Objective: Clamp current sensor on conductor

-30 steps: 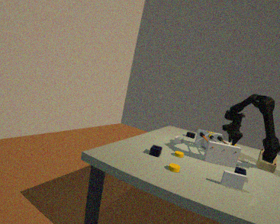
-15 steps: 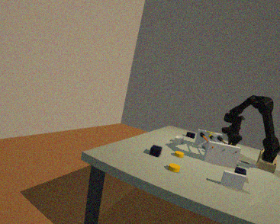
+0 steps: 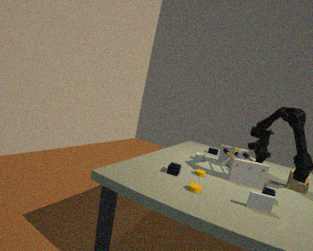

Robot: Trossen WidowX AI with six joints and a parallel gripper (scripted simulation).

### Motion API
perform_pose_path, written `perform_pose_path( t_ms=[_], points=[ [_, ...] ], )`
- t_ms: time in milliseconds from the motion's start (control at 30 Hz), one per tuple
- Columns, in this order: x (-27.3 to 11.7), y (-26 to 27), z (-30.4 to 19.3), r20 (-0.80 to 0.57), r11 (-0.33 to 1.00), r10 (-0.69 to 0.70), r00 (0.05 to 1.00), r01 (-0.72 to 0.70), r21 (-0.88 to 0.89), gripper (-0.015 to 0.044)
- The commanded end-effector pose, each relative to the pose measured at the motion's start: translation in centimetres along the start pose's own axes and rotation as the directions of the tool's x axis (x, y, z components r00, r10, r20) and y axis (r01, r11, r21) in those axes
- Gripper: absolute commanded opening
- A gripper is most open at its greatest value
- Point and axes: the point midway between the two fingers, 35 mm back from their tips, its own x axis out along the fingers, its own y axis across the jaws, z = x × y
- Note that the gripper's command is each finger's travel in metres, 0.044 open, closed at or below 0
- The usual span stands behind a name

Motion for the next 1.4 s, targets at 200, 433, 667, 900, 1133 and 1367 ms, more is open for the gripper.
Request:
perform_pose_path(
  t_ms=[200, 433, 667, 900, 1133, 1367],
  points=[
    [-2.7, -0.4, 0.3, 0.001, 1.000, -0.004, 1.000, 0.004, 0.000, 0.0000],
    [-6.3, -0.5, 0.4, 0.002, 1.000, -0.004, 1.000, 0.004, 0.002, 0.0000],
    [-10.0, -0.2, 0.1, 0.003, 1.000, -0.002, 1.000, 0.002, 0.003, 0.0000],
    [-11.3, 0.0, 0.0, 0.007, 1.000, -0.001, 1.000, 0.001, -0.016, 0.0000],
    [-11.1, -0.1, 1.4, 0.046, 0.968, -0.007, 0.999, 0.018, -0.249, 0.0000],
    [-11.0, -0.1, 3.1, 0.092, 0.860, -0.010, 0.996, 0.055, -0.508, 0.0000]
  ],
)
